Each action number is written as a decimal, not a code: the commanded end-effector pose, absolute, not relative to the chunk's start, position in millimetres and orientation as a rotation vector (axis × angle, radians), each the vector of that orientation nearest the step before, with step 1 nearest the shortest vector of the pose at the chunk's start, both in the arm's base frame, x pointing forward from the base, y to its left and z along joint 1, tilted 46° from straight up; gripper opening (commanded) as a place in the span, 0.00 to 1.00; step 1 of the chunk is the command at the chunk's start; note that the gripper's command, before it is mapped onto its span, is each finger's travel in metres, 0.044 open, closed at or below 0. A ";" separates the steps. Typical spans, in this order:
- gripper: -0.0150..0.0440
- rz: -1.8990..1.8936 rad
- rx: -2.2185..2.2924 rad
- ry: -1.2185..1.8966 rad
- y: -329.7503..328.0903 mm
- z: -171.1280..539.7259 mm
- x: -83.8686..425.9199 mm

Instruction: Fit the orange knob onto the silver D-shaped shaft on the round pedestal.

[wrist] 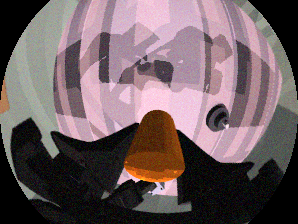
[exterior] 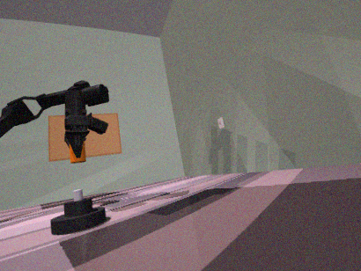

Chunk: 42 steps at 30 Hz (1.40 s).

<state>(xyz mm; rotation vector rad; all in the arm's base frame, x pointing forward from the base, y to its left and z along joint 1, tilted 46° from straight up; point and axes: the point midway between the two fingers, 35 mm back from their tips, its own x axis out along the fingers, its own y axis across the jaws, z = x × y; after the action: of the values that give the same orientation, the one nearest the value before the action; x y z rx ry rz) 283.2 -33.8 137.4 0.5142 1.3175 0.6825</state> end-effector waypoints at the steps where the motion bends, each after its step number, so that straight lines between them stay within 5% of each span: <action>1: 0.25 0.681 0.508 1.320 -37.2 142.1 282.0; 42: 0.25 -0.026 -0.074 1.381 -71.0 215.2 257.5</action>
<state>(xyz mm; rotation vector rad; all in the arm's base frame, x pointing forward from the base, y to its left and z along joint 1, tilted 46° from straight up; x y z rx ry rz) 259.5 -66.4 205.5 -0.0304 1.3980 0.0366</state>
